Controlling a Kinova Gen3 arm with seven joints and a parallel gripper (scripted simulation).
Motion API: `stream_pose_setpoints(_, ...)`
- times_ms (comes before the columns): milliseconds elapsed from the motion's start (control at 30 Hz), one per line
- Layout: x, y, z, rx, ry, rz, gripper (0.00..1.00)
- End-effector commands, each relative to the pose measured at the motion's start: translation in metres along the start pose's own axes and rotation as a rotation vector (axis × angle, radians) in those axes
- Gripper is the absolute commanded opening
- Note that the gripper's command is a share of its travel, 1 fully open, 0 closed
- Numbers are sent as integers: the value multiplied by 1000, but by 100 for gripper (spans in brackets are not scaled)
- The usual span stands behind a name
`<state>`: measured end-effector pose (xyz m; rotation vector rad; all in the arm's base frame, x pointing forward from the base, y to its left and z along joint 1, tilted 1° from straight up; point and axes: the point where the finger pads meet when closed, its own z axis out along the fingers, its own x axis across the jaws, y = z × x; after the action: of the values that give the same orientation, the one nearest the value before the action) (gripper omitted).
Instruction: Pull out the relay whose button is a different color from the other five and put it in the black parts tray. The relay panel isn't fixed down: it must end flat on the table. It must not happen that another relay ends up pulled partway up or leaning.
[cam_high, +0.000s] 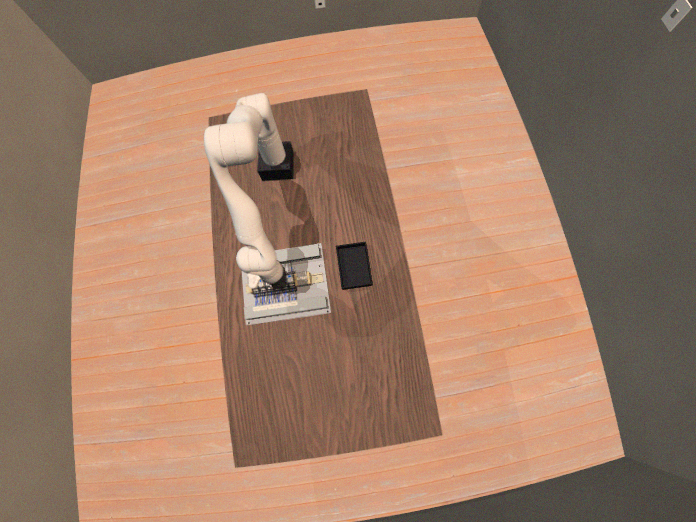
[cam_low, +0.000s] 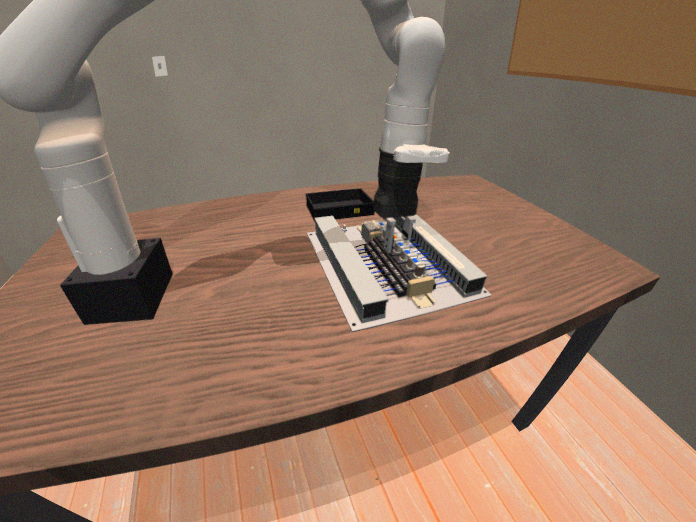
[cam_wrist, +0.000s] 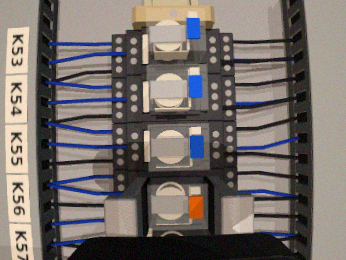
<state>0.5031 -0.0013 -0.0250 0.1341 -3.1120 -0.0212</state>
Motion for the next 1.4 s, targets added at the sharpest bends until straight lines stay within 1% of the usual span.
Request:
stream_pose_setpoints(0,-1,0,-1,0,-4,0,0)
stream_pose_setpoints(233,0,0,-1,0,-26,0,0)
stream_pose_setpoints(567,0,0,-1,0,-32,0,0)
stream_pose_setpoints(867,1,0,-1,0,-55,0,0)
stream_pose_setpoints(1133,1,0,-1,0,-52,0,0)
stream_pose_setpoints(1367,0,0,-1,0,-30,0,0)
